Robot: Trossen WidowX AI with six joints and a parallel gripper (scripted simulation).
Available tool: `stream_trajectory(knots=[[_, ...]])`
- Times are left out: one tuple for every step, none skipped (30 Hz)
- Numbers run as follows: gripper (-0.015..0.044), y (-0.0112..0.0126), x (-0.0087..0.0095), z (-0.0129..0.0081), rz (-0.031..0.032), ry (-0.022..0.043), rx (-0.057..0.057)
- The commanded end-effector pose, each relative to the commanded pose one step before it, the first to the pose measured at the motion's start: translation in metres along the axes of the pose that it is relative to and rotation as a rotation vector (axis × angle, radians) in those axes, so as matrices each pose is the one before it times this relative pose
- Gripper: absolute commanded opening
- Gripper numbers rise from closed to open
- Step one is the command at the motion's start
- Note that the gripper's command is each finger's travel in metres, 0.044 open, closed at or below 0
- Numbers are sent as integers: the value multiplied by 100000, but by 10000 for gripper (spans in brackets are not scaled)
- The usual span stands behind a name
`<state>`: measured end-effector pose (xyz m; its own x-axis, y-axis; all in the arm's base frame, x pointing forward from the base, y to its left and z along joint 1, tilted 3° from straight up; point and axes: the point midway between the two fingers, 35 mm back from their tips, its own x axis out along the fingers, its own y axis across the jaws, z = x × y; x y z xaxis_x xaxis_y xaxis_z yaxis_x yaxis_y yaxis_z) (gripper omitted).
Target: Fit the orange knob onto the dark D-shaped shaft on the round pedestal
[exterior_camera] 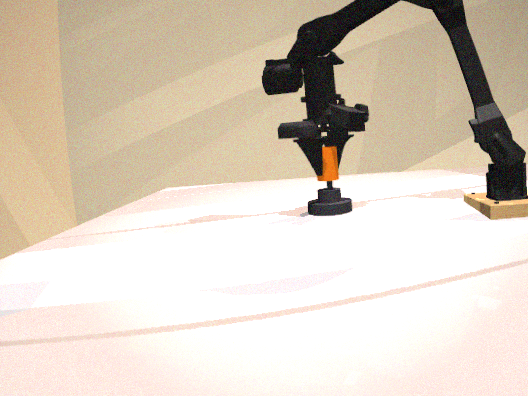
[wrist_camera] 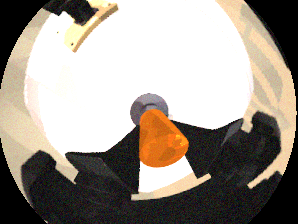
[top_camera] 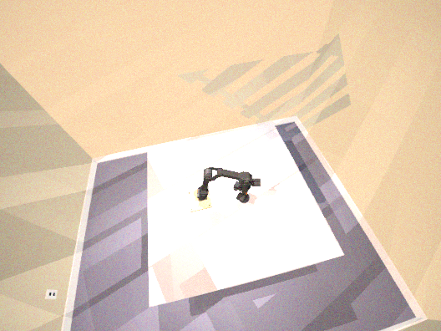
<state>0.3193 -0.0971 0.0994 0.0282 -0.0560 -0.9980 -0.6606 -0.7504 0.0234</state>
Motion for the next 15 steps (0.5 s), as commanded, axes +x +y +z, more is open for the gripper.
stream_trajectory(knots=[[0, -4, 54, -83, -7, 337, -470], [0, 0, 0, 0, 0, 0, 0], [0, -5, 0, -12, 0, 1, 0], [0, 0, 0, 0, 0, 0, 0], [0, -5, 0, -12, 0, 1, 0], [0, 0, 0, 0, 0, 0, 0], [0, -5, 40, -12, 0, 1, 0], [0, 0, 0, 0, 0, 0, 0], [0, -6, 0, -11, -1, 1, 0], [0, 0, 0, 0, 0, 0, 0], [0, 0, 0, 0, 0, 0, 0], [0, 0, 0, 0, 0, 0, 0], [0, 0, 0, 0, 0, 0, 0], [0, -2, -137, -4, -1, 0, 0], [0, -4, -125, -7, -1, 1, 0]])
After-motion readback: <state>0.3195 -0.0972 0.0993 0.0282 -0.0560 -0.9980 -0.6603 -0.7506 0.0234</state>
